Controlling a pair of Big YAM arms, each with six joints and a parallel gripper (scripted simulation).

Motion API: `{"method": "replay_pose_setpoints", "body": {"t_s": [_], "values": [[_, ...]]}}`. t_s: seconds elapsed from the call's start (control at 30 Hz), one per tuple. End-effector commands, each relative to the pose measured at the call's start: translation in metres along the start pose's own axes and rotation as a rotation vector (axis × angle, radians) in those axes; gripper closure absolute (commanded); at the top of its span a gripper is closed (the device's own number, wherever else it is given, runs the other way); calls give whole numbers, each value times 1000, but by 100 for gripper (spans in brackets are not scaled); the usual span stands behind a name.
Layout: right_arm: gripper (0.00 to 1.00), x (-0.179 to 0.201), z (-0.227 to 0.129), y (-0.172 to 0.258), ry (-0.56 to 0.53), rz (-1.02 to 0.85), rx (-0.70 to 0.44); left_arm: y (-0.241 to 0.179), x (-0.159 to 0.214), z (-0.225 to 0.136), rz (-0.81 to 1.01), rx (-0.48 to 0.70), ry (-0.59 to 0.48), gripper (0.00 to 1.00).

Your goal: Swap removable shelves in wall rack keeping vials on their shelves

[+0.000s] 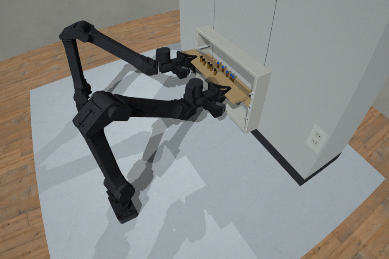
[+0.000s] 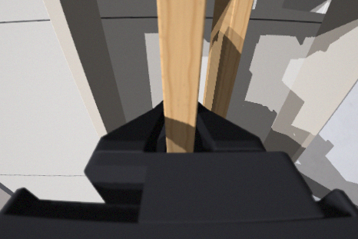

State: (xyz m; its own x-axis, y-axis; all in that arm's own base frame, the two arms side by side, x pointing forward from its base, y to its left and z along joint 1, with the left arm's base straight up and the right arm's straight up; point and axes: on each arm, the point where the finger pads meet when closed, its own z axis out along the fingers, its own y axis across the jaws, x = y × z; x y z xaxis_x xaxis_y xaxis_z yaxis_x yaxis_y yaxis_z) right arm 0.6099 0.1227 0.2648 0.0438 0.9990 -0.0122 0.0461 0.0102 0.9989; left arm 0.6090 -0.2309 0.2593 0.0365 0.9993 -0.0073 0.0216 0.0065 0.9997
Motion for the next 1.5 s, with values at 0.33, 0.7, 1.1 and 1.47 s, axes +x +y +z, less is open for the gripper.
{"method": "replay_pose_setpoints", "body": {"t_s": [0.33, 0.7, 1.1, 1.47], "values": [[88, 1, -5, 22, -7, 26, -115, 16, -3, -4, -13, -101, -3, 88], [88, 1, 0, -5, -7, 25, -100, -11, -3, 0, -10, -87, -2, 88], [88, 1, 2, -26, -6, 27, -99, -31, -3, 2, -9, -88, -2, 88], [88, 1, 5, -52, -6, 26, -93, -56, -3, 3, -8, -84, -2, 88]]}}
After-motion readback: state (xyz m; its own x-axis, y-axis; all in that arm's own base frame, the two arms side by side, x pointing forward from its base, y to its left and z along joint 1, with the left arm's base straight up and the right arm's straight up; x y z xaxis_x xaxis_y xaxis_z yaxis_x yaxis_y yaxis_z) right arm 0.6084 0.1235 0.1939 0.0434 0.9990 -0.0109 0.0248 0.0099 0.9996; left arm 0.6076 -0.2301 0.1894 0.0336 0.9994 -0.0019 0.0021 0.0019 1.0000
